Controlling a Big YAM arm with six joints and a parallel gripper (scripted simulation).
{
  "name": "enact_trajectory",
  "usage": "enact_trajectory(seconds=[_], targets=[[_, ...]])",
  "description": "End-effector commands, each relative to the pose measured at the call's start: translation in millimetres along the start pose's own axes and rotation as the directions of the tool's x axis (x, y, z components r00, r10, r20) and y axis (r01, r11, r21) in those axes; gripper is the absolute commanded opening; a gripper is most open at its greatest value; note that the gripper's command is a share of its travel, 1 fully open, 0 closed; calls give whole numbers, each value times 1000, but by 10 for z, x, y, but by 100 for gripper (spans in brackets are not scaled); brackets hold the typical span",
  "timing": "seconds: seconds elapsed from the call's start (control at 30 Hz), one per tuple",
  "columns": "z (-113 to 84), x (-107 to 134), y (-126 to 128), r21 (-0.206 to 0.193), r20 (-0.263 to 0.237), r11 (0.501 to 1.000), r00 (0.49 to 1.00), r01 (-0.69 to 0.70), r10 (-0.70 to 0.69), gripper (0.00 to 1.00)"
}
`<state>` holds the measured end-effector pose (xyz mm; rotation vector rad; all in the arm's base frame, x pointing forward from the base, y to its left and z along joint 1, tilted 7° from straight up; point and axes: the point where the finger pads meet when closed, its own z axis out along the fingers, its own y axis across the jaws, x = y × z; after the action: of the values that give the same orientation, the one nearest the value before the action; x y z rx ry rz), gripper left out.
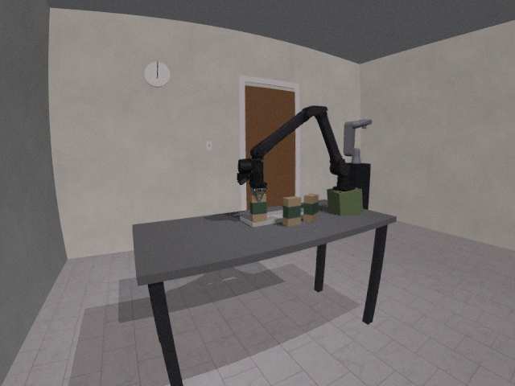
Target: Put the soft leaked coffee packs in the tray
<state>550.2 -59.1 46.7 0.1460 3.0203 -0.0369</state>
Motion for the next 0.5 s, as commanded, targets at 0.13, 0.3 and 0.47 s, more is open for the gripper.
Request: enact_trajectory(seconds=[0.13, 0.3, 0.47], targets=[[-181, -163, -21, -1, 59, 1000, 998, 4, -4, 25], [-171, -147, -21, -1, 52, 1000, 999, 4, -4, 25], [-171, -147, -21, -1, 52, 1000, 999, 4, -4, 25]])
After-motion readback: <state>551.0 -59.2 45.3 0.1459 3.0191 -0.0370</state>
